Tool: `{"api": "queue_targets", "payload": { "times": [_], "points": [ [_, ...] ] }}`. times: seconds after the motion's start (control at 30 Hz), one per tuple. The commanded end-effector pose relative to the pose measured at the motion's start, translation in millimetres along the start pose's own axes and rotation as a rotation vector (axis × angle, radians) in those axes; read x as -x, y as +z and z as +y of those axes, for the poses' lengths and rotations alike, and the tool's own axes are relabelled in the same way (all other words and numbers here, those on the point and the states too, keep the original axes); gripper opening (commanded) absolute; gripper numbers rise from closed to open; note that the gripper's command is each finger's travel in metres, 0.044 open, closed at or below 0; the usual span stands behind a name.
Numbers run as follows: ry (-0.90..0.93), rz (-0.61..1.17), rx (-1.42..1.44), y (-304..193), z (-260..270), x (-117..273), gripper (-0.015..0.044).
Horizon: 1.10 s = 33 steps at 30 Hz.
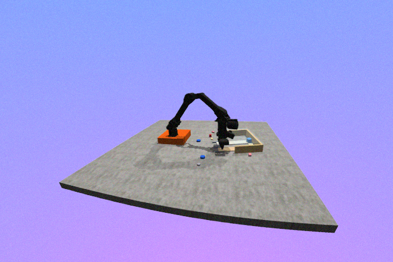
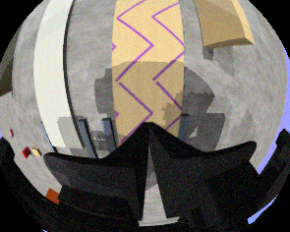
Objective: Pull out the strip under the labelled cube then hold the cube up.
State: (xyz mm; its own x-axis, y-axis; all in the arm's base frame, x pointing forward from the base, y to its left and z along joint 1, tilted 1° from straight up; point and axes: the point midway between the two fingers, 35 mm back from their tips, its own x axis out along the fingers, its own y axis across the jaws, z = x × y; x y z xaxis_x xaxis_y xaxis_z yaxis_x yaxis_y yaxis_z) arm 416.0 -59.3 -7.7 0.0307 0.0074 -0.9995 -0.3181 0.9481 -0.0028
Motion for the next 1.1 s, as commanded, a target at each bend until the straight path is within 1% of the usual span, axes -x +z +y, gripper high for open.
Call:
{"api": "queue_targets", "payload": {
  "times": [0.0, 1.07],
  "points": [
    [0.0, 0.012, 0.002, -8.9, -1.2, -3.6, 0.0],
    [0.0, 0.016, 0.002, -57.6, -2.4, -5.3, 0.0]
  ]
}}
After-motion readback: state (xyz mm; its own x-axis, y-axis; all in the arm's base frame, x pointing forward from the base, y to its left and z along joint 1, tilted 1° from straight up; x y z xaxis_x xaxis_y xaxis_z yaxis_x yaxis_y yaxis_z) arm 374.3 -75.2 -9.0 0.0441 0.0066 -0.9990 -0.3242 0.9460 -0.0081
